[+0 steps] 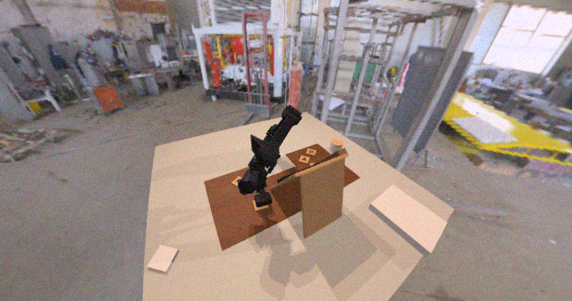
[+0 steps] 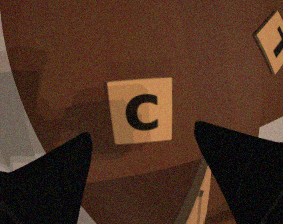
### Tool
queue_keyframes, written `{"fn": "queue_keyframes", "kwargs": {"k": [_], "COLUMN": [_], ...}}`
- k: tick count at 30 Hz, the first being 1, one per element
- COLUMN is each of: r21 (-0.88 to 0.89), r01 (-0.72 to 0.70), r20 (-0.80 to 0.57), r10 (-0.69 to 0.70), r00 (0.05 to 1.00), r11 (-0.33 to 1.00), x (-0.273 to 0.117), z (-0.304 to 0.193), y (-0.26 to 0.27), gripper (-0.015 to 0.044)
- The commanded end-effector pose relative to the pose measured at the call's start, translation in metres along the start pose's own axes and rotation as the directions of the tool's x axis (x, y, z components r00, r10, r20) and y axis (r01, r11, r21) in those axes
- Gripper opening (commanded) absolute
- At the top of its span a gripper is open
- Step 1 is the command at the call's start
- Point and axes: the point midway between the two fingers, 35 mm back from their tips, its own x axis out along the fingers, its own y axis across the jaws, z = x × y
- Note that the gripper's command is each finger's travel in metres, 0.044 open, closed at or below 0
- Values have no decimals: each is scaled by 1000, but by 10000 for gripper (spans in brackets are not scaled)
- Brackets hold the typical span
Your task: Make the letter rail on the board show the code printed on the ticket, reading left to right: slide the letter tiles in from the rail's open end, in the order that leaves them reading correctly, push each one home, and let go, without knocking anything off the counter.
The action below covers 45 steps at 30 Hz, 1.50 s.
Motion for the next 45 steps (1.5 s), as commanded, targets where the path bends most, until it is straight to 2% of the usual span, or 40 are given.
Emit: {"fn": "queue_keyframes", "kwargs": {"k": [1,42,45], "r21": [7,7,7], "r01": [11,11,11], "r20": [-7,-8,-8], "r10": [-11,-11,-11], "r00": [1000,1000,1000], "r11": [1000,1000,1000], "x": [24,45,45], "z": [-2,-2,-2], "y": [-2,-1,-1], "gripper": [340,340,320]}}
